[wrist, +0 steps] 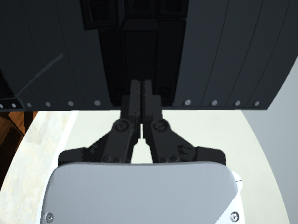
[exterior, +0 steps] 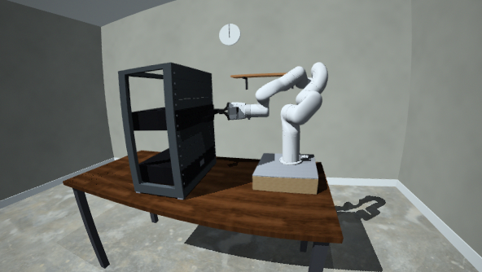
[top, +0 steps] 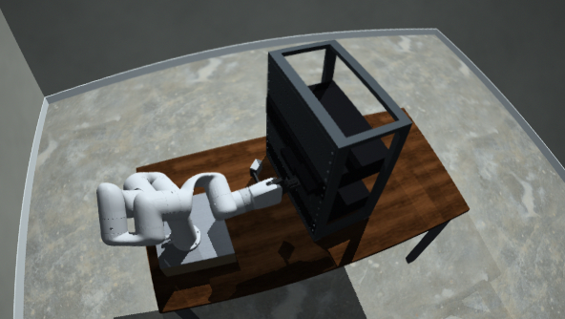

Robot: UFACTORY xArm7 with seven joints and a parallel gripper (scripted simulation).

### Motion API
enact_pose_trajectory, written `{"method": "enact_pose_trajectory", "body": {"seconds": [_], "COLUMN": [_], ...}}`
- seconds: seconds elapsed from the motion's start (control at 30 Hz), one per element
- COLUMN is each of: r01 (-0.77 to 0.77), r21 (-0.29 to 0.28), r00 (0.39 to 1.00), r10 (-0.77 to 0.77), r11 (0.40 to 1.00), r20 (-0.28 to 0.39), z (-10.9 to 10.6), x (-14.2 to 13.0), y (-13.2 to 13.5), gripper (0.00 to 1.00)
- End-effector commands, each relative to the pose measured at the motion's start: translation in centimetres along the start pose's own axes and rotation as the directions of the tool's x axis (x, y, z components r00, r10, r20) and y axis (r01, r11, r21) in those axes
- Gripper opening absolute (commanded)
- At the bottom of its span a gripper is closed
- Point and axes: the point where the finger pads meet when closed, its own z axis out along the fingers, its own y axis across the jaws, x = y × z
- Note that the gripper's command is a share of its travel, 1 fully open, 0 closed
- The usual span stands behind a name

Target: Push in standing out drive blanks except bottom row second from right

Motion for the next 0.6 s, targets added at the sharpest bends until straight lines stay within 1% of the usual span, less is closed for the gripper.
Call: {"method": "enact_pose_trajectory", "body": {"seconds": [0.0, 0.47, 0.57], "r01": [0.001, 0.001, 0.001], "r21": [-0.002, -0.002, -0.002], "r00": [1.0, 1.0, 1.0], "r10": [-0.001, -0.001, -0.001], "r11": [1.0, 1.0, 1.0], "r20": [0.0, 0.0, 0.0], "z": [0.21, 0.26, 0.63], "x": [-0.05, -0.05, -0.06], "y": [0.12, 0.12, 0.12], "gripper": [0.0, 0.0, 0.0]}}
